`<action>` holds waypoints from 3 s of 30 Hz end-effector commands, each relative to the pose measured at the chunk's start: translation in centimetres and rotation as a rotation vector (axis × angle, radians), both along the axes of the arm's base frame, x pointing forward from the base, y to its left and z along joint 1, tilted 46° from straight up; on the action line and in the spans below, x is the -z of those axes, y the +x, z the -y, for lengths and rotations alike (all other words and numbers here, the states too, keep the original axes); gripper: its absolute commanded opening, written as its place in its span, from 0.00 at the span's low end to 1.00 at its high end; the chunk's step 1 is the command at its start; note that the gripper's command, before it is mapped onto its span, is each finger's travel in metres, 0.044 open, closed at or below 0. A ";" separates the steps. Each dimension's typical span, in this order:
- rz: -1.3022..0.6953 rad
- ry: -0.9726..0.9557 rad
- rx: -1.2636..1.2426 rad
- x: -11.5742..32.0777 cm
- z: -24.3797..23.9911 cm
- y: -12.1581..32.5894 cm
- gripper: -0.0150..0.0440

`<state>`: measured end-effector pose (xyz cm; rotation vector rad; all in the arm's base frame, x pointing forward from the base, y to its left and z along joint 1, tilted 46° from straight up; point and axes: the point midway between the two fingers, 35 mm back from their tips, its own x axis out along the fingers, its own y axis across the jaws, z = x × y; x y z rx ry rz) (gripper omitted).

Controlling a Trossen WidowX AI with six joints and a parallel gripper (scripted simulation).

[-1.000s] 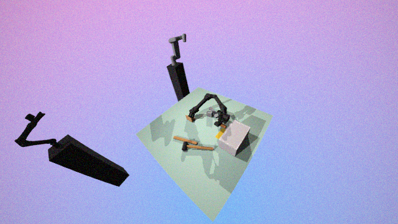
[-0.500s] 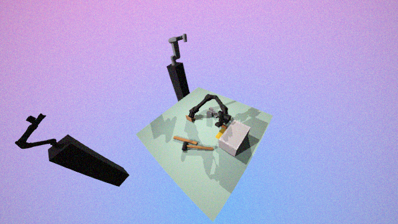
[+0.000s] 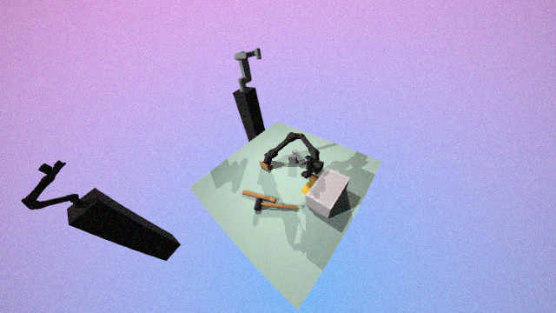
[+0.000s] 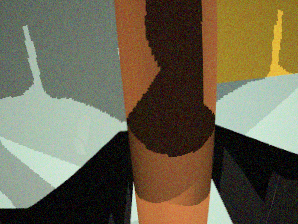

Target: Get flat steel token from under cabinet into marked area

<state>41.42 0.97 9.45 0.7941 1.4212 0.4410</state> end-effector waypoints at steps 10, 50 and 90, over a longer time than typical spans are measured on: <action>-0.003 0.002 0.004 0.1 -0.2 0.1 0.25; -0.005 0.002 0.004 0.2 -0.7 -2.1 0.25; -0.007 0.002 0.004 0.4 -1.4 -5.7 0.25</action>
